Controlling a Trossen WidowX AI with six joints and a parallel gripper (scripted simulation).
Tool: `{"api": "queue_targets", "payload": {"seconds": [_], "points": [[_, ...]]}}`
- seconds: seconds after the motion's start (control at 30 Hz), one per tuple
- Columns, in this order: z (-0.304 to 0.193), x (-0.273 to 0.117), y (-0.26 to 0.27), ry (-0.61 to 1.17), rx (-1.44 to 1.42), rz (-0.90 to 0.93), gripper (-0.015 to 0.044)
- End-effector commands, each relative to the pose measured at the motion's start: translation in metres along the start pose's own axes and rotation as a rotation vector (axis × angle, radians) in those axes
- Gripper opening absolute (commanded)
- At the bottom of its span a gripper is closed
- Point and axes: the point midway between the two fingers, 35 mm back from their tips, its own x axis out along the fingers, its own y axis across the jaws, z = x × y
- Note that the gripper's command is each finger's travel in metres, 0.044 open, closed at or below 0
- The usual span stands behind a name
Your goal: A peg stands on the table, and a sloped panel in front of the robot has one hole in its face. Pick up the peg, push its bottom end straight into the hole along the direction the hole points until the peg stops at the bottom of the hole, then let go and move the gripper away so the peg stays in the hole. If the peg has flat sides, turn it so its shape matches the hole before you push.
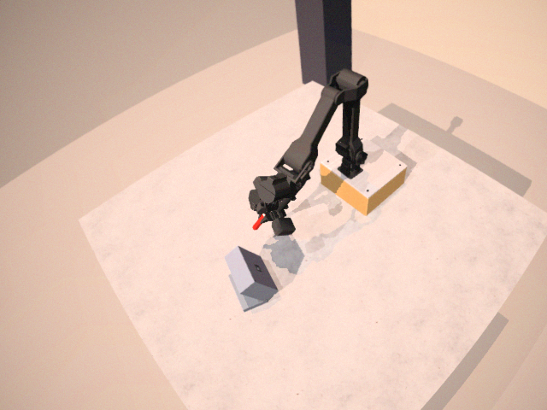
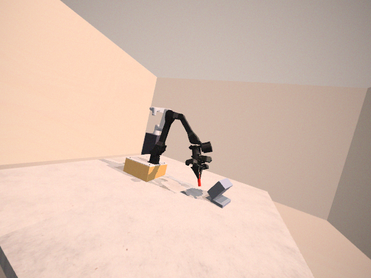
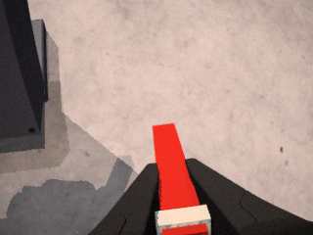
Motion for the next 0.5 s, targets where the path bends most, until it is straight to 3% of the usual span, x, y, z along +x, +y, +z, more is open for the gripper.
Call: {"api": "queue_targets", "payload": {"seconds": [0.0,0.47], "points": [[-0.001,-0.002,0.004,-0.016,0.002,-0.001,0.0000],[-0.001,-0.010,0.021,-0.087,0.011,0.010,0.0000]]}}
